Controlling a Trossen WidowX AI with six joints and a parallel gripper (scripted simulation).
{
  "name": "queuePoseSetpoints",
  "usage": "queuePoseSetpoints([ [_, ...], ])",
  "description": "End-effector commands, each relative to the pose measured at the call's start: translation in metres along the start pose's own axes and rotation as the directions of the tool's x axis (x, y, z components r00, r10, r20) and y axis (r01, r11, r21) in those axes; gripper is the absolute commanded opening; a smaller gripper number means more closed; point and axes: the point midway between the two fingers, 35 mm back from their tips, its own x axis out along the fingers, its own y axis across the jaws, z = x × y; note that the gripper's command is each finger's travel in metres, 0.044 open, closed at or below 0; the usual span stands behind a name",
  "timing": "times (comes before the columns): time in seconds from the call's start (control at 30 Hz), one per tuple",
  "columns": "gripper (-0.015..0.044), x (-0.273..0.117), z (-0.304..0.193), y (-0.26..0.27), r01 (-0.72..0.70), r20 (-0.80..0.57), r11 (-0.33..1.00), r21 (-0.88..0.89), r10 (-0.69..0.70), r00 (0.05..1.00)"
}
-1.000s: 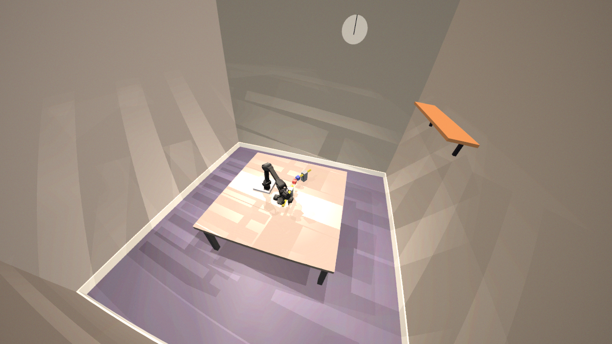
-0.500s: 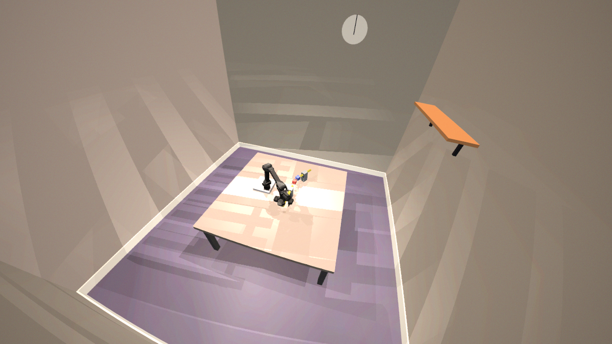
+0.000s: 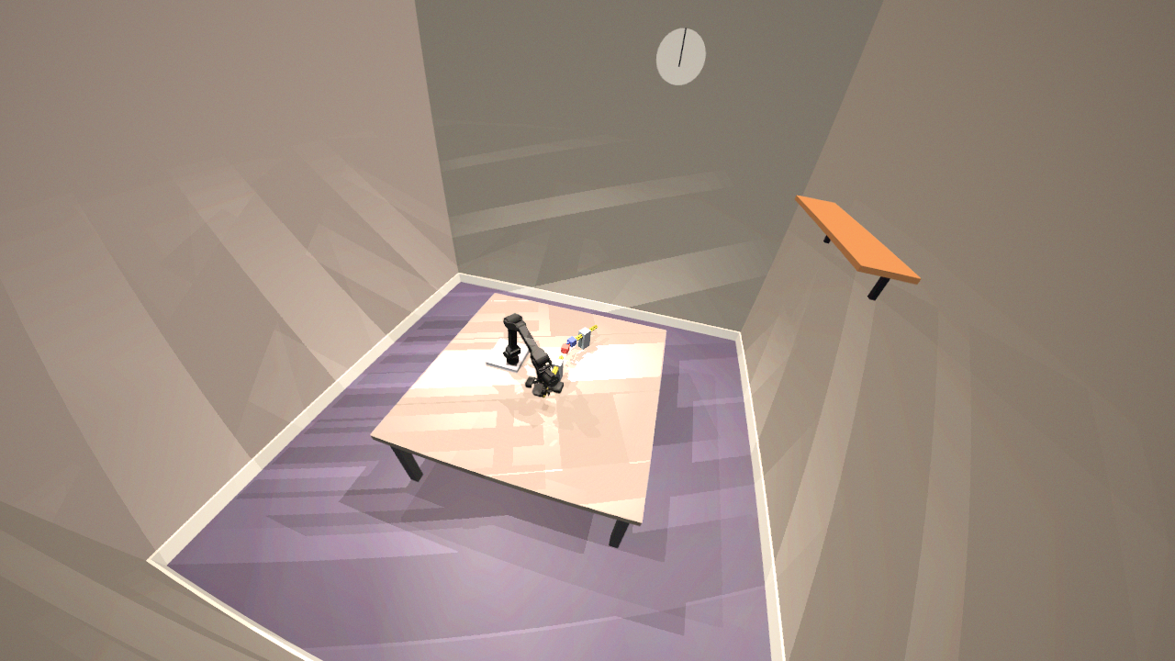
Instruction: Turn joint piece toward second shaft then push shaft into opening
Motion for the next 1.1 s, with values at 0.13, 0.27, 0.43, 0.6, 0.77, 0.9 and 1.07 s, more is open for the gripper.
queuePoseSetpoints([
  [0.13,0.0102,0.0004,0.0004,-0.0002,0.002,0.003,1.000,0.004,-0.002,1.000],
  [0.27,0.0076,0.0004,0.0004,-0.0002,0.002,0.003,1.000,0.004,-0.002,1.000],
  [0.43,0.0067,0.0004,0.0004,-0.0002,0.002,0.003,1.000,0.004,-0.002,1.000],
  [0.6,0.0067,0.0001,0.0002,-0.0001,0.001,0.001,1.000,0.001,-0.001,1.000],
  [0.77,0.0067,0.0001,0.0002,-0.0001,0.001,0.001,1.000,0.001,-0.001,1.000],
  [0.9,0.0067,0.0001,0.0002,-0.0001,0.001,0.001,1.000,0.001,-0.001,1.000],
  [1.07,0.0067,0.0001,0.0002,-0.0001,0.001,0.001,1.000,0.001,-0.001,1.000],
])
